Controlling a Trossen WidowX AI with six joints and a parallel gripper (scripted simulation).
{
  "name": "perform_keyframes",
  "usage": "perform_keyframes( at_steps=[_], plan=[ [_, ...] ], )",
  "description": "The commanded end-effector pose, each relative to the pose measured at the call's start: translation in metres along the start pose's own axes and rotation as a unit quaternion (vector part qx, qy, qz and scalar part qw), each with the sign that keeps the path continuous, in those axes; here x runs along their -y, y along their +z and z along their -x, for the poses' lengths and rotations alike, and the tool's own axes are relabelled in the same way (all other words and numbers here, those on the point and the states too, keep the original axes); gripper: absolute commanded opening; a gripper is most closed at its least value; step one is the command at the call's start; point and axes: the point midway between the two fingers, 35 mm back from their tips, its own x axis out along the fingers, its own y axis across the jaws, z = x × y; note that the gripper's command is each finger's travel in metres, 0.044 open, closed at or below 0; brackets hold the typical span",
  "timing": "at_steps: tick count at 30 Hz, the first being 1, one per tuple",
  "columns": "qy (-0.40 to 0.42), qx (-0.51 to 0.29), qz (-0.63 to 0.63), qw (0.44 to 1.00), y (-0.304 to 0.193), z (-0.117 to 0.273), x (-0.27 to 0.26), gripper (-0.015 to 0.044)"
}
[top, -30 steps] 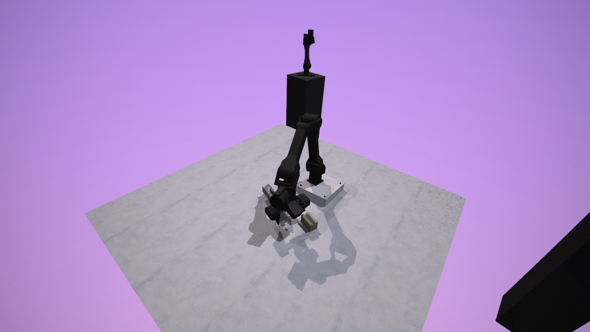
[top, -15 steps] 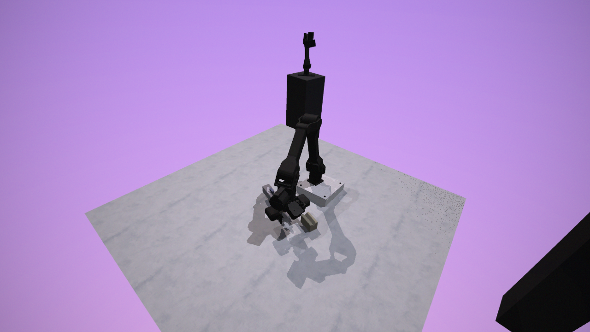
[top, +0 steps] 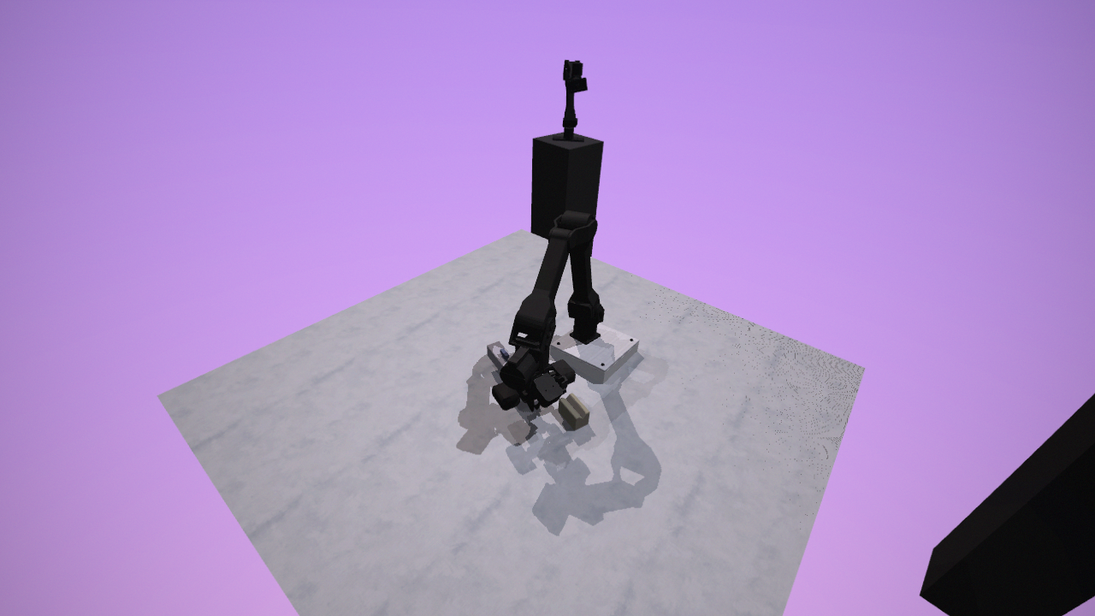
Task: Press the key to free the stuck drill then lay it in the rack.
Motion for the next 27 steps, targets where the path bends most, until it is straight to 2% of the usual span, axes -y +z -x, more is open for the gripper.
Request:
perform_keyframes(
  at_steps=[1,27],
  plan=[
    [-0.001,0.000,0.000,1.000,0.001,0.000,0.000,0.0000],
    [0.003,0.000,0.003,1.000,0.036,-0.001,-0.001,0.0000]
  ],
)
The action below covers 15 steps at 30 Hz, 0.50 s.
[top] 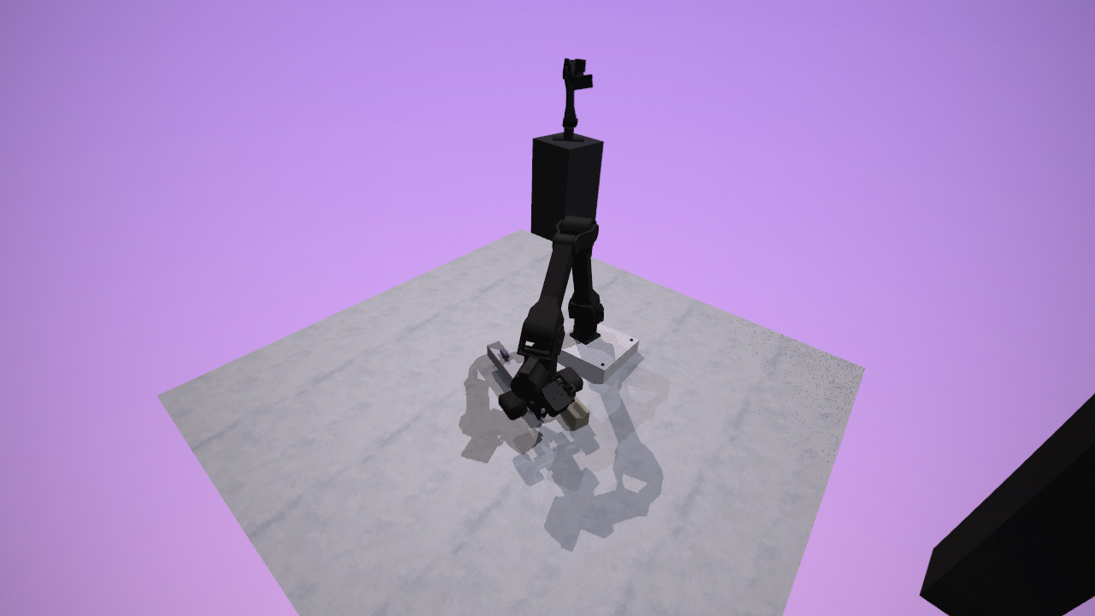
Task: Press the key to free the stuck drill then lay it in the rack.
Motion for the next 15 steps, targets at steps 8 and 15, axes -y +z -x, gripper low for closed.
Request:
perform_keyframes(
  at_steps=[8,15],
  plan=[
    [0.000,0.000,-0.001,1.000,0.0096,-0.0001,0.0001,0.0053],
    [0.000,0.000,-0.001,1.000,0.0096,-0.0001,0.0001,0.0236]
  ],
)
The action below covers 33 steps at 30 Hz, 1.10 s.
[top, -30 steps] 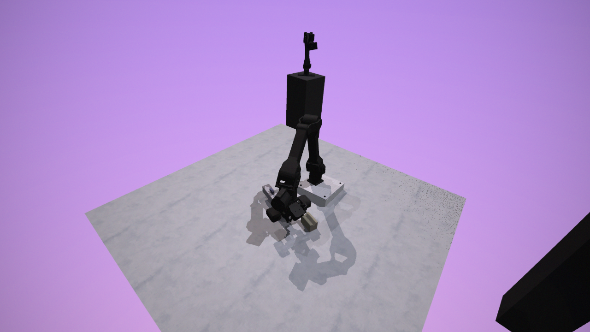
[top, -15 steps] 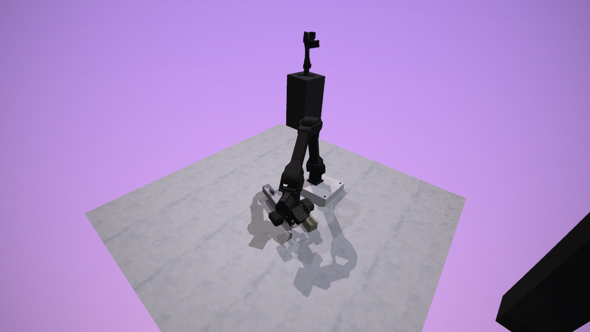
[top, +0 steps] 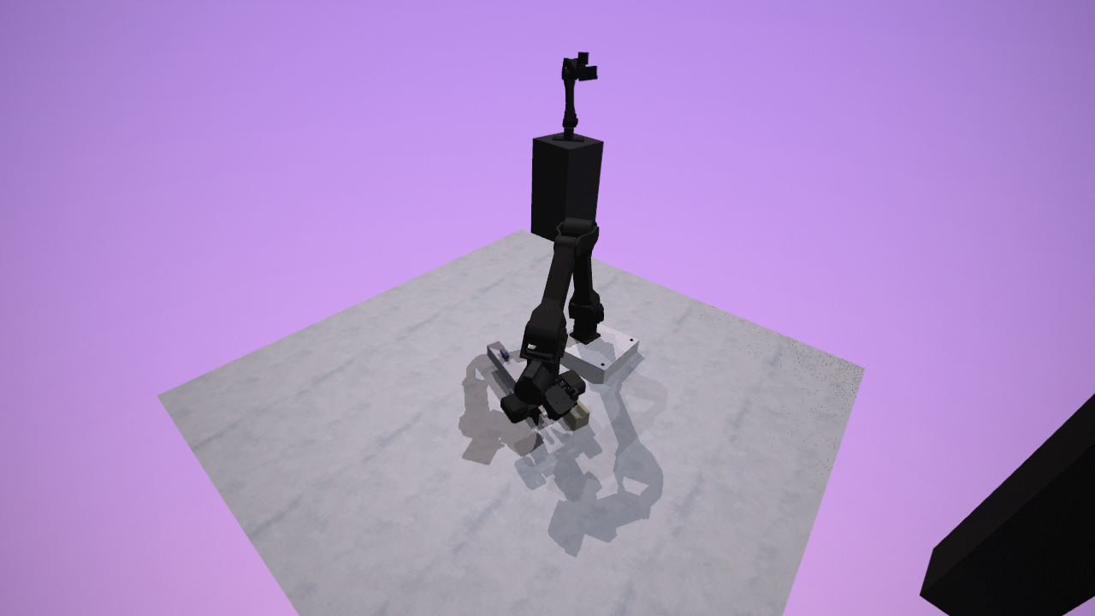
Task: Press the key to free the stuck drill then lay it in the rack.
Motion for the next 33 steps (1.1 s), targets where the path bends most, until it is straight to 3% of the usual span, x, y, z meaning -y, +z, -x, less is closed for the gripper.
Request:
perform_keyframes(
  at_steps=[1,8,33],
  plan=[
    [0.000,0.000,0.001,1.000,-0.001,0.000,0.000,0.0263],
    [0.003,-0.001,0.000,1.000,-0.004,-0.002,0.000,0.0440],
    [0.003,-0.001,0.000,1.000,-0.016,-0.007,0.000,0.0440]
  ],
)
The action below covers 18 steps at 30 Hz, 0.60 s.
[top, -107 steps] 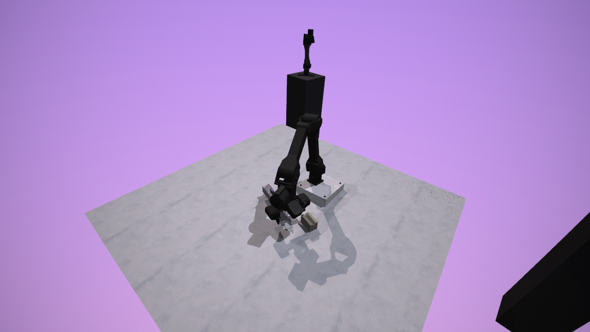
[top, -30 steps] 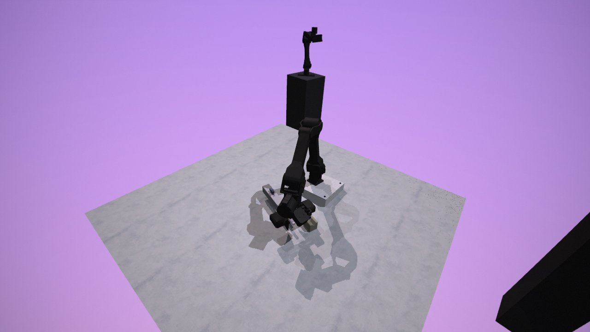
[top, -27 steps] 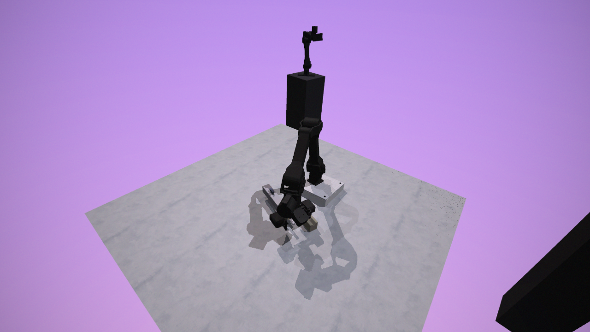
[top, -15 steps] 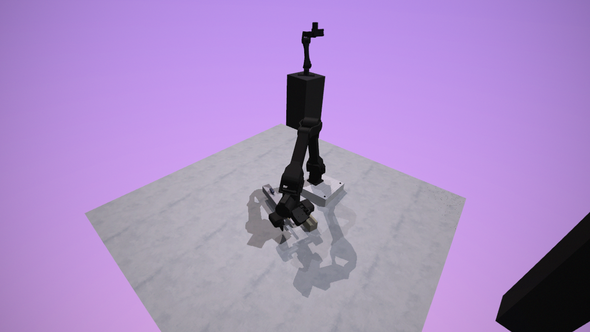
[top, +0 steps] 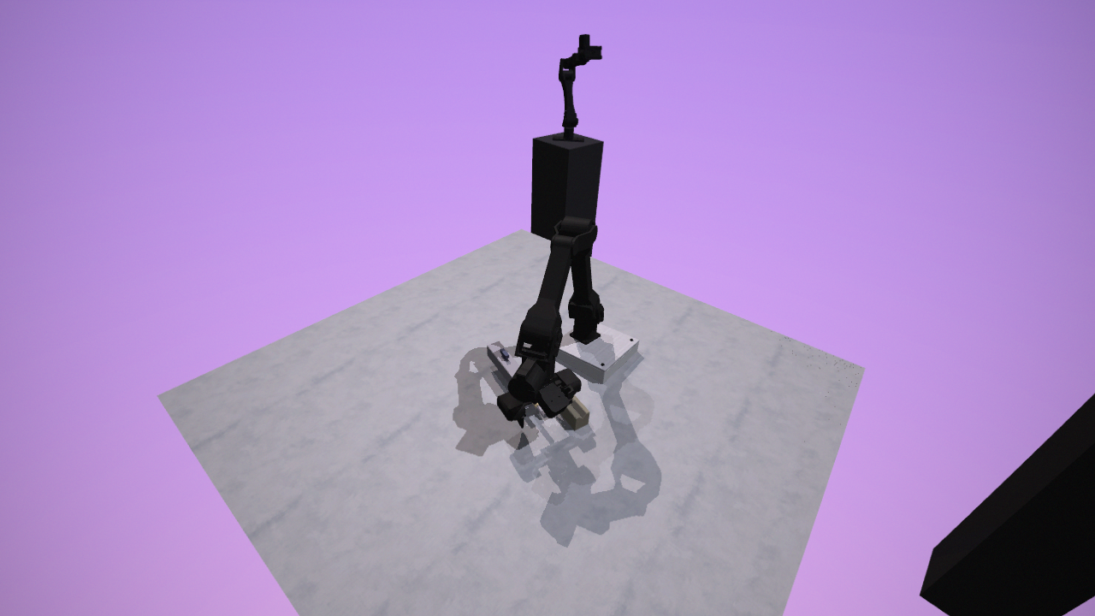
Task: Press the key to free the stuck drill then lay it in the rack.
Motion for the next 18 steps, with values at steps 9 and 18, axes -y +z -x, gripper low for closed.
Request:
perform_keyframes(
  at_steps=[9,18],
  plan=[
    [0.000,0.000,0.000,1.000,-0.0004,-0.0001,0.0000,0.0230],
    [0.000,0.000,0.000,1.000,-0.0004,-0.0001,0.0000,0.0013]
  ],
)
